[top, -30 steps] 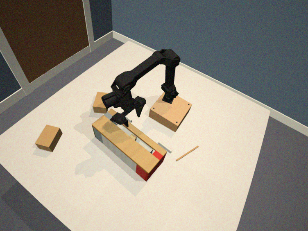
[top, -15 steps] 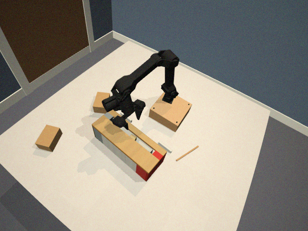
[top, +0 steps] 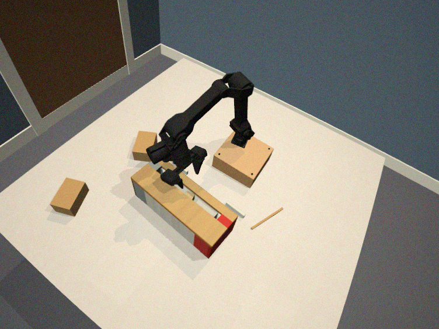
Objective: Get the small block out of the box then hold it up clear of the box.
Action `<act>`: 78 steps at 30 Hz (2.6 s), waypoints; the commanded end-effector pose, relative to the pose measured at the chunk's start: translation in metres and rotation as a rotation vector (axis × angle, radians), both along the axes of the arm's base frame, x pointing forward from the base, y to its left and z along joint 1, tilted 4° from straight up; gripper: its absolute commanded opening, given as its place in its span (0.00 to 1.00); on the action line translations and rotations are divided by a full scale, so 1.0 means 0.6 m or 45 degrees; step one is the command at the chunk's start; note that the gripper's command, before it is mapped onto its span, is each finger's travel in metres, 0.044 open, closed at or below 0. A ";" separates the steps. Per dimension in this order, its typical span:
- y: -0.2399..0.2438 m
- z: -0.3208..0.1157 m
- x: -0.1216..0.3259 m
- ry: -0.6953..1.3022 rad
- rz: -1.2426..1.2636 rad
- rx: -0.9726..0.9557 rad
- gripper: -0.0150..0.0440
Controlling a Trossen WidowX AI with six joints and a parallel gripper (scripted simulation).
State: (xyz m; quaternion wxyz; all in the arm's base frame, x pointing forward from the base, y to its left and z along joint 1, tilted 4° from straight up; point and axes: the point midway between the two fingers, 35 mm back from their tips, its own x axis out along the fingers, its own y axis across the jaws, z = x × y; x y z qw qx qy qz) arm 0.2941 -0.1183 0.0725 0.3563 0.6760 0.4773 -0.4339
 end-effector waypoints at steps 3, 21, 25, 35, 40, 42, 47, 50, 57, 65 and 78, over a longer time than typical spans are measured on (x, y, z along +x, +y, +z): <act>0.004 -0.017 0.001 0.000 -0.005 0.010 0.93; 0.027 -0.032 0.009 0.001 0.000 0.003 0.93; 0.044 -0.031 0.014 0.001 0.000 0.004 0.93; 0.086 -0.029 0.027 0.000 0.000 0.007 0.93; 0.107 -0.028 0.034 -0.001 0.000 0.008 0.93; 0.115 -0.027 0.036 -0.001 0.000 0.009 0.93; 0.137 -0.026 0.043 -0.002 0.000 0.010 0.93; 0.149 -0.025 0.047 -0.002 0.000 0.011 0.93; 0.180 -0.023 0.056 -0.002 0.000 0.013 0.93; 0.216 -0.021 0.067 -0.003 0.000 0.015 0.93; 0.257 -0.014 0.080 -0.004 0.001 0.018 0.93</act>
